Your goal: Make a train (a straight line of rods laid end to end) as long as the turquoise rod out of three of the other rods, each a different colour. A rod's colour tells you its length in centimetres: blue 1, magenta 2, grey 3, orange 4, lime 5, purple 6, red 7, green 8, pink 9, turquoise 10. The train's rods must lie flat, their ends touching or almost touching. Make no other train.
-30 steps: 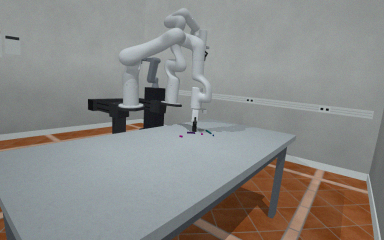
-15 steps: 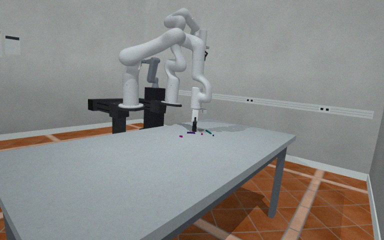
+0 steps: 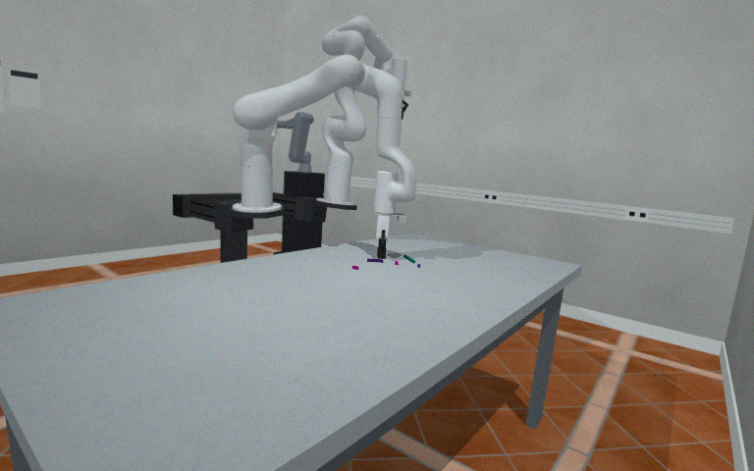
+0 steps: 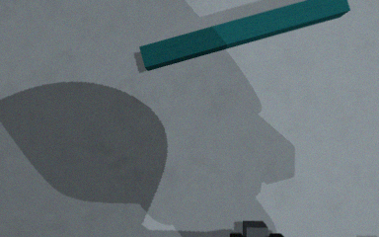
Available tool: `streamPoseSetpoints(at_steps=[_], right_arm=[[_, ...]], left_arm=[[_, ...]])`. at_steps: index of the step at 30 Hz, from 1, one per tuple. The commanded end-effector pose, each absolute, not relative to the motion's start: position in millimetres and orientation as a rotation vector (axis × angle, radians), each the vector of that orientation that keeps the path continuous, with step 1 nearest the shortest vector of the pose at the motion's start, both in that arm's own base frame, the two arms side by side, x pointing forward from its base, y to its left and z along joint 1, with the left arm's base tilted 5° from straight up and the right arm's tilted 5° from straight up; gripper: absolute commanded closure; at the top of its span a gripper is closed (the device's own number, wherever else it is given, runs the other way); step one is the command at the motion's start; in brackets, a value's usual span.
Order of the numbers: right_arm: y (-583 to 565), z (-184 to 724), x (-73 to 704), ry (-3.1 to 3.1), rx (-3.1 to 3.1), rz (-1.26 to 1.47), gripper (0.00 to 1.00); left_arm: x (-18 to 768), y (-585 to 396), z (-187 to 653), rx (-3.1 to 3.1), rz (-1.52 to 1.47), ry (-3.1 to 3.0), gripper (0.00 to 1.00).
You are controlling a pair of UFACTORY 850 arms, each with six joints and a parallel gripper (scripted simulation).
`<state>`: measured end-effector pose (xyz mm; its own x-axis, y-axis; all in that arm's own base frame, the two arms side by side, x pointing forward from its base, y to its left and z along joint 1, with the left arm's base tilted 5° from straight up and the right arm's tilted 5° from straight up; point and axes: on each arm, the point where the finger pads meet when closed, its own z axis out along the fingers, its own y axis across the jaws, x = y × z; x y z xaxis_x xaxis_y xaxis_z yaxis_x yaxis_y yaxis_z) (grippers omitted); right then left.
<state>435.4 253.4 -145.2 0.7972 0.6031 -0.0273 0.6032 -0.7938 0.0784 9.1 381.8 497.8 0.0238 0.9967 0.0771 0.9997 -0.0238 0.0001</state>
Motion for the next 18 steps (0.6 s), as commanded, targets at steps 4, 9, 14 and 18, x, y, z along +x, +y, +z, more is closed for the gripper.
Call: streamPoseSetpoints(at_steps=[4, 9, 14, 18], right_arm=[[254.5, -138.4, 436.2, 0.975, 2.899, 0.002, 0.94], [255.7, -123.8, 435.8, 0.975, 2.899, 0.002, 0.94], [257.0, -106.4, 435.3, 0.975, 2.899, 0.002, 0.94], [258.3, -90.8, 434.9, 0.975, 2.899, 0.002, 0.94]], left_arm=[[9.1, 382.2, 498.8, -2.207, -0.088, -2.155, 0.0], [9.1, 382.2, 498.8, -2.207, -0.088, -2.155, 0.0], [9.1, 382.2, 498.8, -2.207, -0.088, -2.155, 0.0], [9.1, 382.2, 498.8, -2.207, -0.088, -2.155, 0.0]])
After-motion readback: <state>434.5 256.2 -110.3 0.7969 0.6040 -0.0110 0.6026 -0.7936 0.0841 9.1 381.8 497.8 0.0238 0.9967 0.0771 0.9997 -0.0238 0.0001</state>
